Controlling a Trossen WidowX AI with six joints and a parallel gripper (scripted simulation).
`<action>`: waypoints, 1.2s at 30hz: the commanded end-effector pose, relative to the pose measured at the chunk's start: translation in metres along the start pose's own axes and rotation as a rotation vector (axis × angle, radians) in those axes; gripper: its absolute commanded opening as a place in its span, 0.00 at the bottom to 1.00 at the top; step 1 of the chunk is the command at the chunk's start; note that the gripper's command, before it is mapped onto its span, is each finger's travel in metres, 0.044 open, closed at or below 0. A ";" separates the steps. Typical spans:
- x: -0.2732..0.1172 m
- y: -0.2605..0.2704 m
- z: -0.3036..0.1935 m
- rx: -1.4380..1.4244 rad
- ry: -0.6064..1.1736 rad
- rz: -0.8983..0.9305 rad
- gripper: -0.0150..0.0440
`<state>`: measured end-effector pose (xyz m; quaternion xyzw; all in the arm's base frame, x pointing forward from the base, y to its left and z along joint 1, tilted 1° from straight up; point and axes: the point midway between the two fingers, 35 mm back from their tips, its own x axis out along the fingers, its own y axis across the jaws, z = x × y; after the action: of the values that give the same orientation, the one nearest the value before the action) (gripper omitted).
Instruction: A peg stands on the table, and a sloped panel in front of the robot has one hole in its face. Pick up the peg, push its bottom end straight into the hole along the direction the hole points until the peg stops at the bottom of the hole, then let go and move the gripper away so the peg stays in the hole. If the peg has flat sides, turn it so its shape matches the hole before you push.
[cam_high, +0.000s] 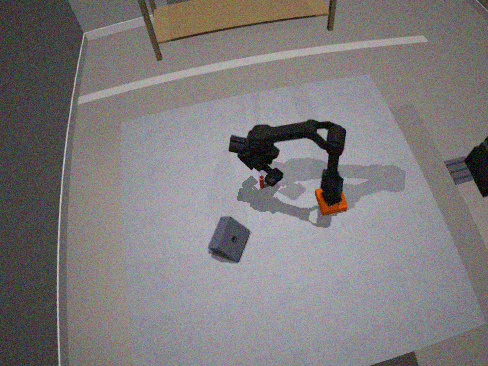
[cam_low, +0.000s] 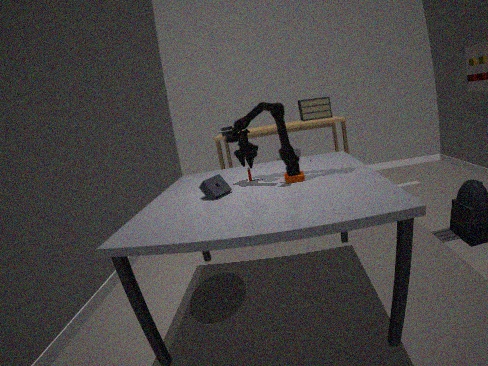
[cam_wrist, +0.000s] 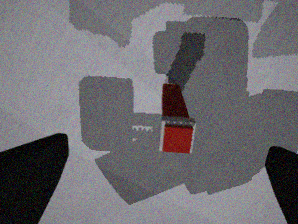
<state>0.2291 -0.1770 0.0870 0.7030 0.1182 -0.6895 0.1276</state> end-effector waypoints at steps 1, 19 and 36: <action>0.012 -0.001 0.002 0.004 -0.014 -0.012 1.00; 0.041 -0.003 0.003 0.004 -0.014 -0.012 1.00; 0.043 -0.003 0.002 0.000 -0.004 -0.007 0.82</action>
<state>0.2272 -0.1754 0.0437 0.7010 0.1207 -0.6917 0.1252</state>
